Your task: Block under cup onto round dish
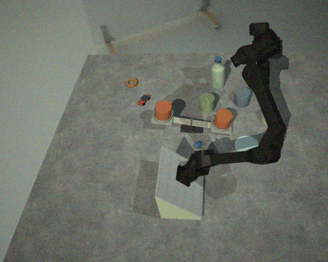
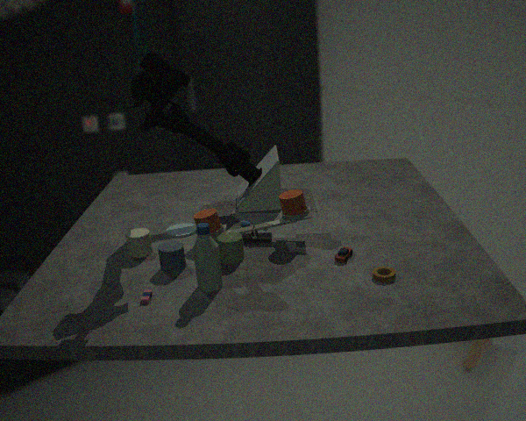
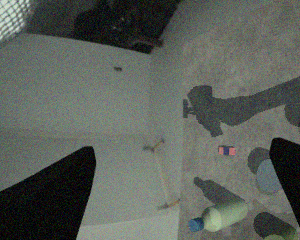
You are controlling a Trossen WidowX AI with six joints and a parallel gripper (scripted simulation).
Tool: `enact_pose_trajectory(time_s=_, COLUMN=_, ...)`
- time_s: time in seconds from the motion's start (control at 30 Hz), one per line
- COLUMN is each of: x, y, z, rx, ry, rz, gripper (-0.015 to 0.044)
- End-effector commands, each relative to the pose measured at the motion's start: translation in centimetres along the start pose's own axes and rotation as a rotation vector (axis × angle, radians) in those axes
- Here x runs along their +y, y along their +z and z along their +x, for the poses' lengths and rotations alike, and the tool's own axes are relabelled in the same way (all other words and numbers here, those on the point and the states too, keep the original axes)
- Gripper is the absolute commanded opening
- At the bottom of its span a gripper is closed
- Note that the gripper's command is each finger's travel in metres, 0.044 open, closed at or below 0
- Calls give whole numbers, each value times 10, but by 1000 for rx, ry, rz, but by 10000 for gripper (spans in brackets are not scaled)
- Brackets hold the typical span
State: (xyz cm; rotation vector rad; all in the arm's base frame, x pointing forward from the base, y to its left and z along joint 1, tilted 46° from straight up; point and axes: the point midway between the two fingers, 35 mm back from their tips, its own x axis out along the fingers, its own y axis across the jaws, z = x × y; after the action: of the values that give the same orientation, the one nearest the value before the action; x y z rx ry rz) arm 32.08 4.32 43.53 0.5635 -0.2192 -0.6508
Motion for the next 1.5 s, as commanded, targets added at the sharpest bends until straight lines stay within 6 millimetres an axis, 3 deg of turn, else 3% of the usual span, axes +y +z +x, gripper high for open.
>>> enact_pose_trajectory(time_s=0.0, x=2, y=-35, z=-9, rx=71, ry=33, rz=-94, gripper=440)
enact_pose_trajectory(time_s=0.37, x=-12, y=-129, z=-47, rx=265, ry=112, rz=-394, gripper=440)
enact_pose_trajectory(time_s=0.77, x=-59, y=-206, z=-97, rx=435, ry=175, rz=-753, gripper=440)
enact_pose_trajectory(time_s=1.1, x=-113, y=-241, z=-133, rx=525, ry=200, rz=-1071, gripper=440)
enact_pose_trajectory(time_s=1.47, x=-176, y=-249, z=-159, rx=549, ry=197, rz=-1432, gripper=440)
